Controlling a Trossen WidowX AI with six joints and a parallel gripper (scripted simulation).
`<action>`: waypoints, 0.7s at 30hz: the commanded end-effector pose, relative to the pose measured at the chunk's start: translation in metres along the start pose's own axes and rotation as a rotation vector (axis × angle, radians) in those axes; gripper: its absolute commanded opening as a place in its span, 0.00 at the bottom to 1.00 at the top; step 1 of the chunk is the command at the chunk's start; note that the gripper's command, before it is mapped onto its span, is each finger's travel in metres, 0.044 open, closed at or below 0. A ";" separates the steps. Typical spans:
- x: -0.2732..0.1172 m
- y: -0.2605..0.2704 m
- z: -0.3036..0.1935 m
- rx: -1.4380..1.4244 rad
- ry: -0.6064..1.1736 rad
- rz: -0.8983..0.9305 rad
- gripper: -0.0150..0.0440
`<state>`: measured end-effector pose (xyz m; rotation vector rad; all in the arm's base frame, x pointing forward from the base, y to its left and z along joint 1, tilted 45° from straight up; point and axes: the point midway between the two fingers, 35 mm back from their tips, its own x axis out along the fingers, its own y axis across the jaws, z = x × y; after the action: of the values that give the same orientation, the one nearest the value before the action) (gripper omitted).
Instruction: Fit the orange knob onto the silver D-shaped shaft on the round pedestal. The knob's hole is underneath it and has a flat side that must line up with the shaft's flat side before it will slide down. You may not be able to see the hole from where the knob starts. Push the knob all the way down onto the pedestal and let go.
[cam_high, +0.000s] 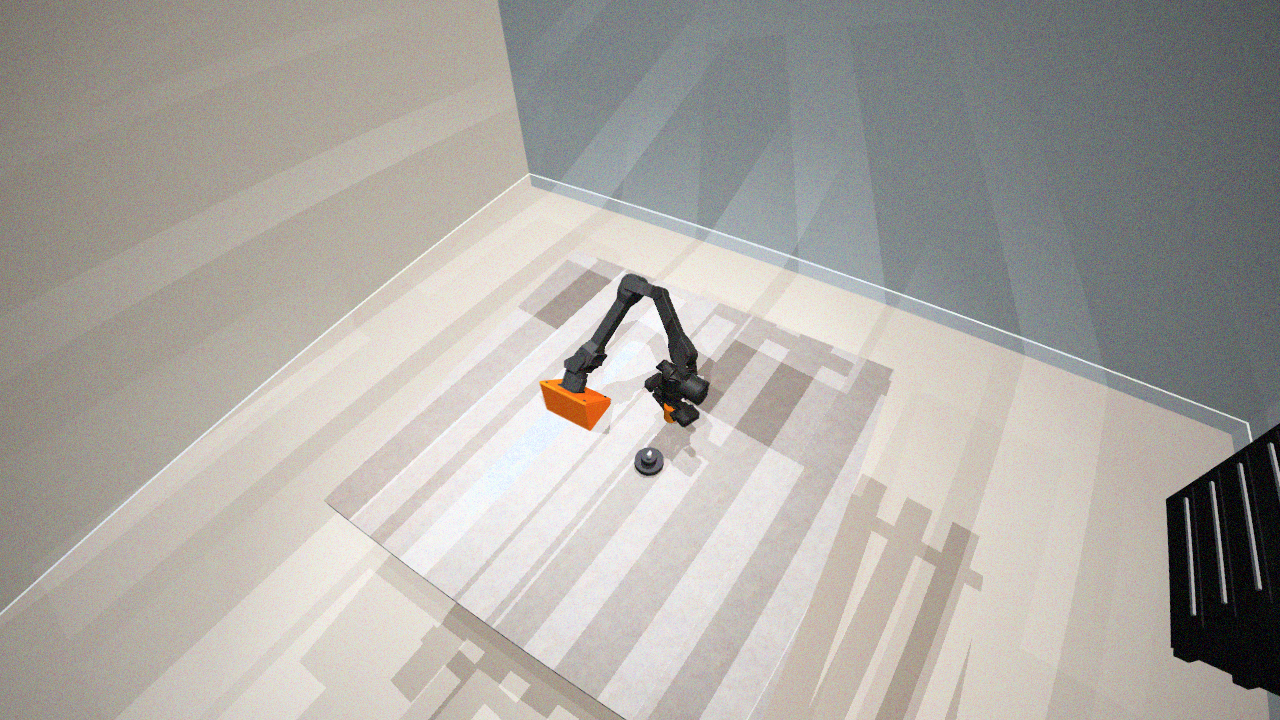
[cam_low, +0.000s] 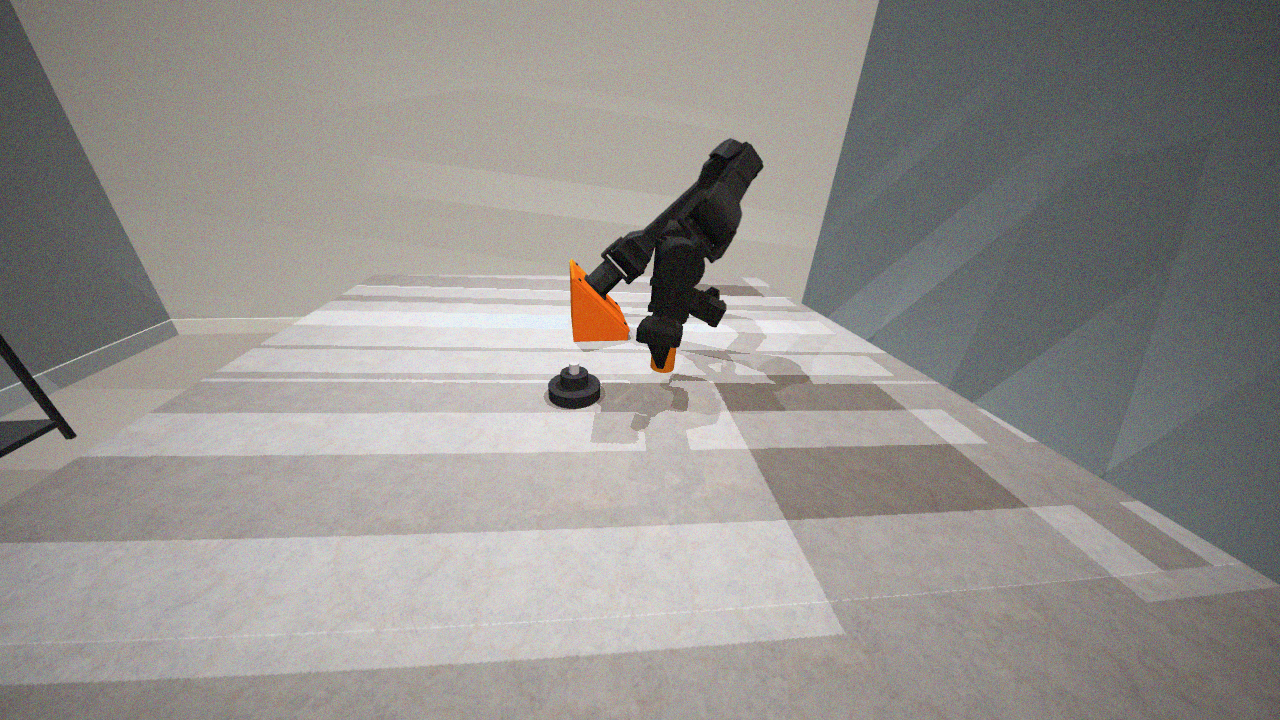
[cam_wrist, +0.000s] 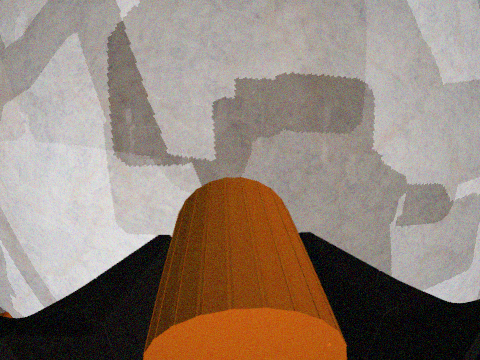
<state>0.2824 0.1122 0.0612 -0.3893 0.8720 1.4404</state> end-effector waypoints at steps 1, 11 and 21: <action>-0.015 -0.003 0.000 -0.005 0.003 -0.011 0.25; -0.047 -0.005 -0.001 -0.004 0.004 -0.010 0.25; -0.080 -0.006 -0.001 -0.001 0.000 -0.009 0.25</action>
<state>0.2931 0.0649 0.1083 -0.3898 0.8703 1.4367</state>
